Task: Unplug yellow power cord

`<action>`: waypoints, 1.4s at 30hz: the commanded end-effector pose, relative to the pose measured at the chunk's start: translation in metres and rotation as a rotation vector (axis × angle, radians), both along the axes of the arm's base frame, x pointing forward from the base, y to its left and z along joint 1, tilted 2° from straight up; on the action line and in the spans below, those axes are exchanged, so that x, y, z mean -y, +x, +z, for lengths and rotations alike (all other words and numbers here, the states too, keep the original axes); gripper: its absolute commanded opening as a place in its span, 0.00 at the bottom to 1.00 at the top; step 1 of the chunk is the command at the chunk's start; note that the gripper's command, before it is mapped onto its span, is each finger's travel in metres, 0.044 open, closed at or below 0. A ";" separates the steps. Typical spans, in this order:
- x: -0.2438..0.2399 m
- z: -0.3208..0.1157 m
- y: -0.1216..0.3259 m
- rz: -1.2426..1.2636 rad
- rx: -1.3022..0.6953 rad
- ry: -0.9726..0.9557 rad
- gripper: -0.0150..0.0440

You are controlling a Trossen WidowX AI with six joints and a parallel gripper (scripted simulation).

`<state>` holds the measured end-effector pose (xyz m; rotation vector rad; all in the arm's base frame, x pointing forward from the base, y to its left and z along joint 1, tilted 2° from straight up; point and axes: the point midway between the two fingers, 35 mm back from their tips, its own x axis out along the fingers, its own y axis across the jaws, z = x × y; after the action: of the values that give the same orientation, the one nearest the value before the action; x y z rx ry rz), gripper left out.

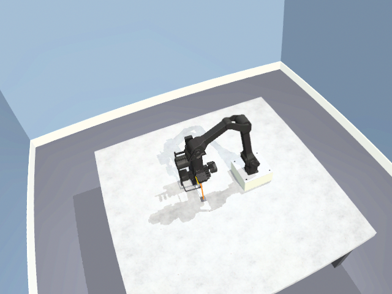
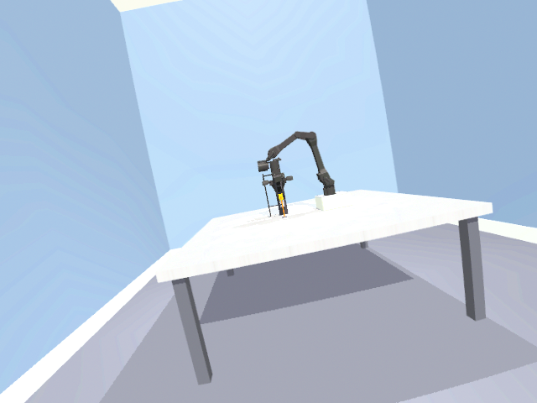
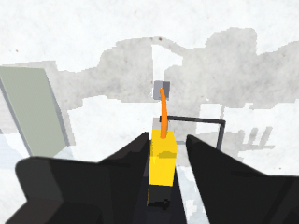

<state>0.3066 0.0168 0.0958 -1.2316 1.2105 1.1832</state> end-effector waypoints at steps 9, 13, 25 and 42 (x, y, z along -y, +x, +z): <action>0.019 0.000 -0.002 0.002 -0.003 -0.004 0.53; 0.022 0.000 -0.002 0.002 -0.003 -0.004 0.53; 0.022 -0.012 -0.002 0.002 -0.003 -0.004 0.53; 0.017 -0.009 -0.001 -0.002 -0.002 -0.001 0.25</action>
<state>0.3048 -0.0046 0.0866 -1.2309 1.2148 1.1824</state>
